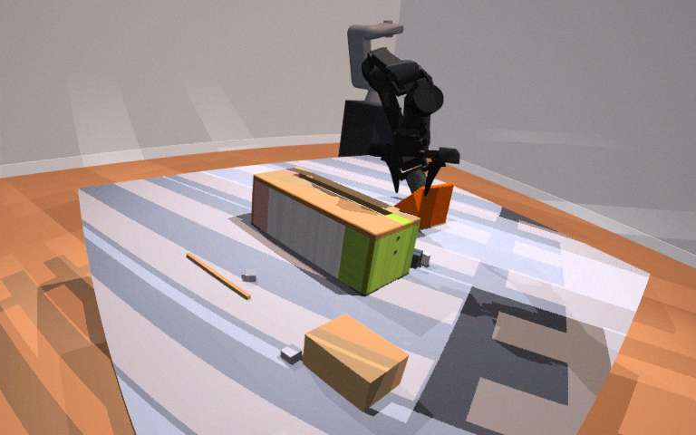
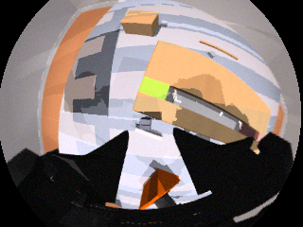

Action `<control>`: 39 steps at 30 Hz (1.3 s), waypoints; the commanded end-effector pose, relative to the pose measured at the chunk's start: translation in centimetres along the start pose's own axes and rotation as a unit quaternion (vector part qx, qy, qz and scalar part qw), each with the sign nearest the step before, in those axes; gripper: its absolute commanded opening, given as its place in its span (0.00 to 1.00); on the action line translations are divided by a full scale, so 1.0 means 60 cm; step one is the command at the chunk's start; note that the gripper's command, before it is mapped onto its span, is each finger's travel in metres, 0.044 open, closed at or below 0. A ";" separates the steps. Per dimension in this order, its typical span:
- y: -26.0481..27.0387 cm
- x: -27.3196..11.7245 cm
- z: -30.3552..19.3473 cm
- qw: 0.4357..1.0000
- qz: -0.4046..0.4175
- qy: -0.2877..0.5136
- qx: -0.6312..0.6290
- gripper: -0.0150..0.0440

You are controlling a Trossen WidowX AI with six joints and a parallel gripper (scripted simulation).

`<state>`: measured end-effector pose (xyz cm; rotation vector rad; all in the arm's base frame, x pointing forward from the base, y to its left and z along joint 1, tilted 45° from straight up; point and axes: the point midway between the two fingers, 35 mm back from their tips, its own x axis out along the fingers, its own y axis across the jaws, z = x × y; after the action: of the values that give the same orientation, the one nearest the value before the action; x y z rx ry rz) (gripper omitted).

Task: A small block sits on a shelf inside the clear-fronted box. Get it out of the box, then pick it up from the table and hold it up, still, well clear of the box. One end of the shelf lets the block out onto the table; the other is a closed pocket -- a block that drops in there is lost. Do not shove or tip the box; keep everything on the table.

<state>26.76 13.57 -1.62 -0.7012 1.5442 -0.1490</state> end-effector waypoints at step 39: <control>0.058 0.007 -0.022 0.159 -0.099 0.126 -0.974 0.74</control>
<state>25.00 15.46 -2.74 -2.4884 1.2342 1.5210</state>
